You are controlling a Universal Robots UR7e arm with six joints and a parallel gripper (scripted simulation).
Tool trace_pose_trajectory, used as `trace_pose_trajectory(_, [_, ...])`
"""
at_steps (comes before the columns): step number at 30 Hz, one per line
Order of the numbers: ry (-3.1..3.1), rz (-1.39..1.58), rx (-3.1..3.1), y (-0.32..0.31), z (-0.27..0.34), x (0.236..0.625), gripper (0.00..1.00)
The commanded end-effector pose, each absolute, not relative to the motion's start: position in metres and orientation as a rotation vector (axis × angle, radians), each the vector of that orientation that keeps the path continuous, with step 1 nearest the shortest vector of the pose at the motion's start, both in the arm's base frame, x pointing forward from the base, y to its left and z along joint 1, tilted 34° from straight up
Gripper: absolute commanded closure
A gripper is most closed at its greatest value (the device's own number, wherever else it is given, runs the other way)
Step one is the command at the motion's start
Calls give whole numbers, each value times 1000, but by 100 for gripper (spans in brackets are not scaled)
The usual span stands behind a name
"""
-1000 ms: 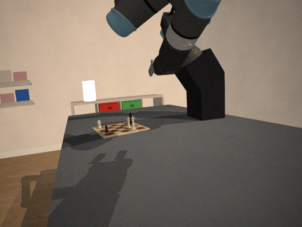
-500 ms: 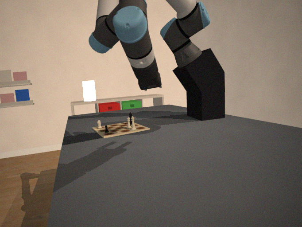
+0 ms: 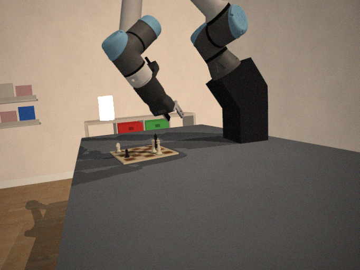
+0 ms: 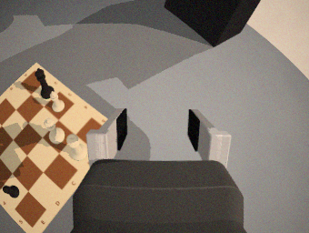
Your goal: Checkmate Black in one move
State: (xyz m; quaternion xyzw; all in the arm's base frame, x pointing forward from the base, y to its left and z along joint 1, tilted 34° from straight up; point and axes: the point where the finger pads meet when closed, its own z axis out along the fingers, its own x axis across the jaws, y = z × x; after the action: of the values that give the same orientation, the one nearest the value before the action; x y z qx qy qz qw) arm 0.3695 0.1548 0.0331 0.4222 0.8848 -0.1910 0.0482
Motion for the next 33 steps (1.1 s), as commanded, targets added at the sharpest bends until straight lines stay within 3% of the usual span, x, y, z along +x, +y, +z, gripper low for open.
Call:
trace_pose_trajectory(1, [2652,-209,1342,122,33,389,0])
trace_pose_trajectory(16, [2431,187,1274,66,59,404,0])
trace_pose_trajectory(33, [2294,286,1185,41,80,403,0])
